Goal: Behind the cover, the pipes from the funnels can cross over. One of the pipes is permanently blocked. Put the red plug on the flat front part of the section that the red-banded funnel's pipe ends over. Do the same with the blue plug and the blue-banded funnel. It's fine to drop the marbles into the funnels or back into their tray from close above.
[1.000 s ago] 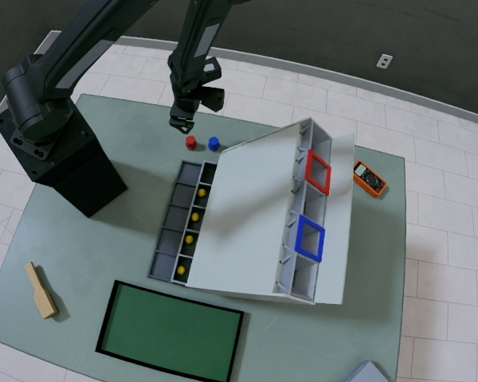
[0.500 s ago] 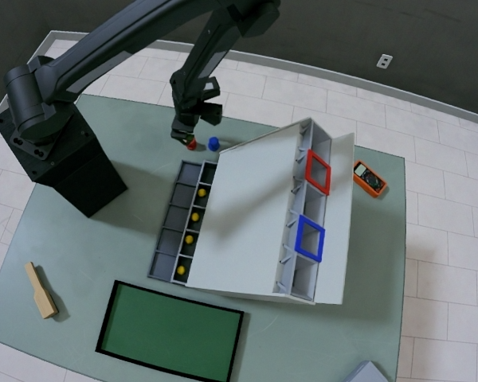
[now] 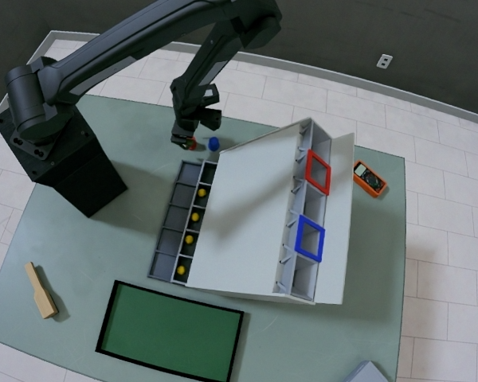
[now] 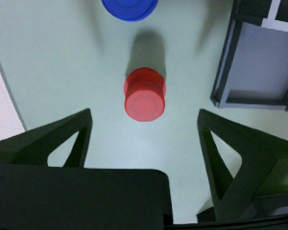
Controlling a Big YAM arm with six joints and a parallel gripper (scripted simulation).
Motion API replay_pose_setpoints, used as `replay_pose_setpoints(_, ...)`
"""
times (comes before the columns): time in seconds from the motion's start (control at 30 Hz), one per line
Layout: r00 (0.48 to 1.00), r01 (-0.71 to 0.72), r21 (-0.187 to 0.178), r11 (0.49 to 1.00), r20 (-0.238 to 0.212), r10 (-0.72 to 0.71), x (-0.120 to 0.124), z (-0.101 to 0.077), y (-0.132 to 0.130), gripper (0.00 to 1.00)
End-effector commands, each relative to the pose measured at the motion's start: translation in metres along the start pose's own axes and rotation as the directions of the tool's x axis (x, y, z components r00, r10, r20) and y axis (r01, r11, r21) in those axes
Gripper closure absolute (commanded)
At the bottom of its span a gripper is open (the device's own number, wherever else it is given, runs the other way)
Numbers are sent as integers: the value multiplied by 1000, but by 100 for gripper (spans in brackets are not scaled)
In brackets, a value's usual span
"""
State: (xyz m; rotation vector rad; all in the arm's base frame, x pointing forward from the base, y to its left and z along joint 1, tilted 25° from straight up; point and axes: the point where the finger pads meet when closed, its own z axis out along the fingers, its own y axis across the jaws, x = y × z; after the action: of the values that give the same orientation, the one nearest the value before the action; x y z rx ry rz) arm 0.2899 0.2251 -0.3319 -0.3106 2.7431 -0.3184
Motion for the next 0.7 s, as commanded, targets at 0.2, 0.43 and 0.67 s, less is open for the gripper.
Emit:
replay_pose_setpoints(0.2, 1000, -5, -7, 1000, 9, 5, -6, 2, 1, 13)
replay_pose_setpoints(0.43, 1000, -1, -4, 1000, 7, 1, -6, 14, 1, 13)
replay_pose_setpoints(0.67, 1000, 1, -2, 1000, 5, -1, -6, 25, 1, 13)
